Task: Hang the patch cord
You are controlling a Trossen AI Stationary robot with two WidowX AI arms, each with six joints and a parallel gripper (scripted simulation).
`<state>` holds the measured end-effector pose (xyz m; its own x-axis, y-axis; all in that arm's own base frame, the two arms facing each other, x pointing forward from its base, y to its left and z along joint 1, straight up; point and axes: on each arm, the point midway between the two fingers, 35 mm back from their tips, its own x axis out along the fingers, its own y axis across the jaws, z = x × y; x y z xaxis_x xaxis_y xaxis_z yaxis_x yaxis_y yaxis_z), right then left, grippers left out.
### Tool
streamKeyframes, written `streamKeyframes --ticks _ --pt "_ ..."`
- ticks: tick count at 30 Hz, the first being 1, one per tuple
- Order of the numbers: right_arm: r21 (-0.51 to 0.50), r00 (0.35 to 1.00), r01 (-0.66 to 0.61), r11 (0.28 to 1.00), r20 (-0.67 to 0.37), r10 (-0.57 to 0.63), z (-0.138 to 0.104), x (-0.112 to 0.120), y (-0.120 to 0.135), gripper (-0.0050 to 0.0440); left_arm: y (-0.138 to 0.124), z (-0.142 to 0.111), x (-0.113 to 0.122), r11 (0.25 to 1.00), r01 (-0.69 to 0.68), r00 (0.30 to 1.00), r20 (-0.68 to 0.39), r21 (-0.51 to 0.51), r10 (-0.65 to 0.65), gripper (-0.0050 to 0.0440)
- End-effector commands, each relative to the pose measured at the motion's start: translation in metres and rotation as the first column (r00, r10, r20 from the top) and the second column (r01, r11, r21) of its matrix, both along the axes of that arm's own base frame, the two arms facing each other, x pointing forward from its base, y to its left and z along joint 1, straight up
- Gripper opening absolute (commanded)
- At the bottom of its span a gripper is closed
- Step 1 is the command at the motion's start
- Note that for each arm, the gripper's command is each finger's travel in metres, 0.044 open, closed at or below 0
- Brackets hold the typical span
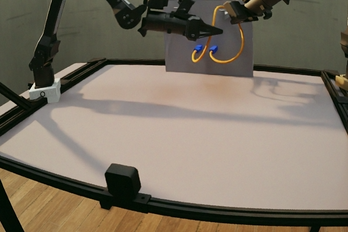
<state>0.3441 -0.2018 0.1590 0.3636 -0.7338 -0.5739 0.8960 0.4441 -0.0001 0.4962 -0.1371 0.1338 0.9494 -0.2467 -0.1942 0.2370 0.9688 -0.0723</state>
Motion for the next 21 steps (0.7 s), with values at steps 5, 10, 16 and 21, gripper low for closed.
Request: streamKeyframes --ticks 5,10,16,21 --pt "-0.007 1.000 0.000 1.000 0.023 0.000 0.0086 0.0012 -0.0007 0.0040 0.0001 0.0290 0.0054 1.000 -0.012 0.999 0.034 -0.006 0.012 0.0025" --pt "-0.007 1.000 0.000 1.000 0.023 0.000 0.0086 0.0012 -0.0007 0.0040 0.0005 0.0305 0.0065 1.000 -0.016 1.000 0.027 -0.003 0.016 0.0025" --pt "-0.007 1.000 0.000 1.000 0.023 0.000 0.0086 0.0012 -0.0007 0.0040 0.0013 0.0336 0.0084 1.000 -0.024 1.000 0.013 0.004 0.024 0.0025" --pt "-0.007 1.000 0.000 1.000 0.023 0.000 0.0086 0.0012 -0.0007 0.0040 0.0021 0.0363 0.0098 0.999 -0.031 1.000 0.001 0.010 0.031 0.0025"
